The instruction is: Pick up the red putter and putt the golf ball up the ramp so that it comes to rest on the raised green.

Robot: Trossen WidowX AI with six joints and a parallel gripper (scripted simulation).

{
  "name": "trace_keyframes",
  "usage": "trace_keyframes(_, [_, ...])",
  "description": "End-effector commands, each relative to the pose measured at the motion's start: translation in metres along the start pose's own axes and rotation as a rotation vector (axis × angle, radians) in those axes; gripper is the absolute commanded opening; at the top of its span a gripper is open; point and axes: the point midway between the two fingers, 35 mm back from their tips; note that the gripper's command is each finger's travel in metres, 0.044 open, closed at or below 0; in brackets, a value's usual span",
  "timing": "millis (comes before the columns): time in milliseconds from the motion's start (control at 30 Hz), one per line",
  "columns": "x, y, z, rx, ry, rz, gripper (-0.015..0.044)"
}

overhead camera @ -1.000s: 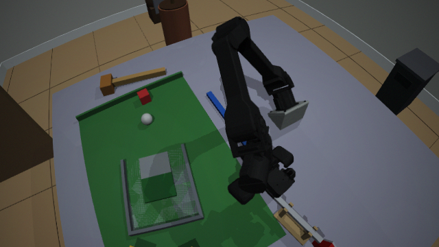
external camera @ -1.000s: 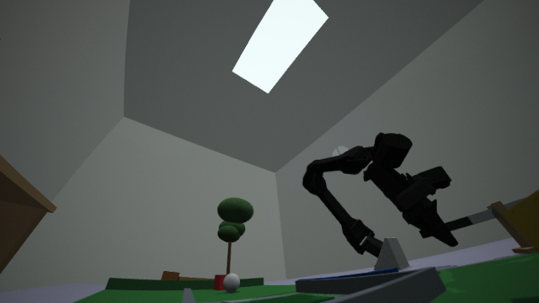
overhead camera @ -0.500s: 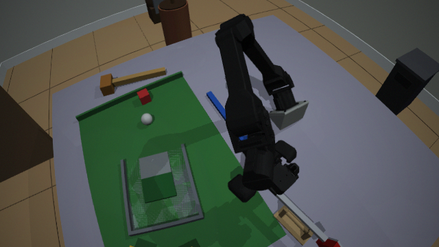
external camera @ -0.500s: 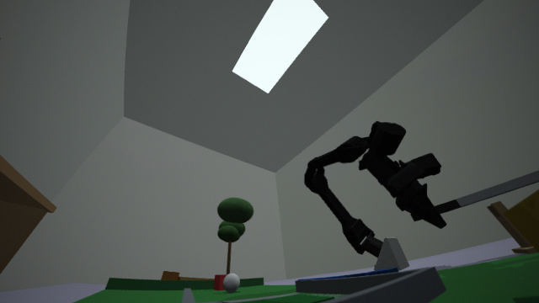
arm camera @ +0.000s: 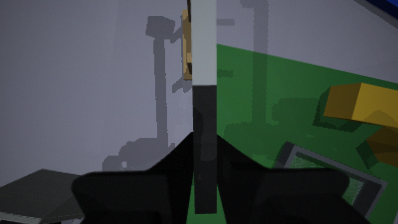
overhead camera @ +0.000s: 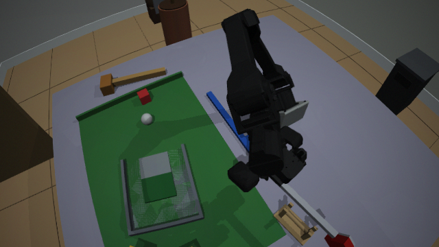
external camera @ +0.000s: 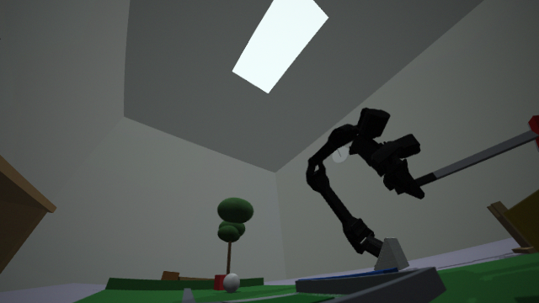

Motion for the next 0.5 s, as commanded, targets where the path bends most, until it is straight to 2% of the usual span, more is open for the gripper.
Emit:
trace_keyframes(0, [-0.011,-0.003,0.005,-0.009,0.000,-0.055,0.0000])
trace_keyframes(467, [-0.099,-0.008,0.049,-0.092,-0.002,-0.411,0.0000])
Point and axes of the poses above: the point midway between the two fingers, 35 mm back from their tips, its own z axis back along the fingers, its own y axis across the jaws, x = y × z, and after that the axes turned 12 degrees about z, right-handed
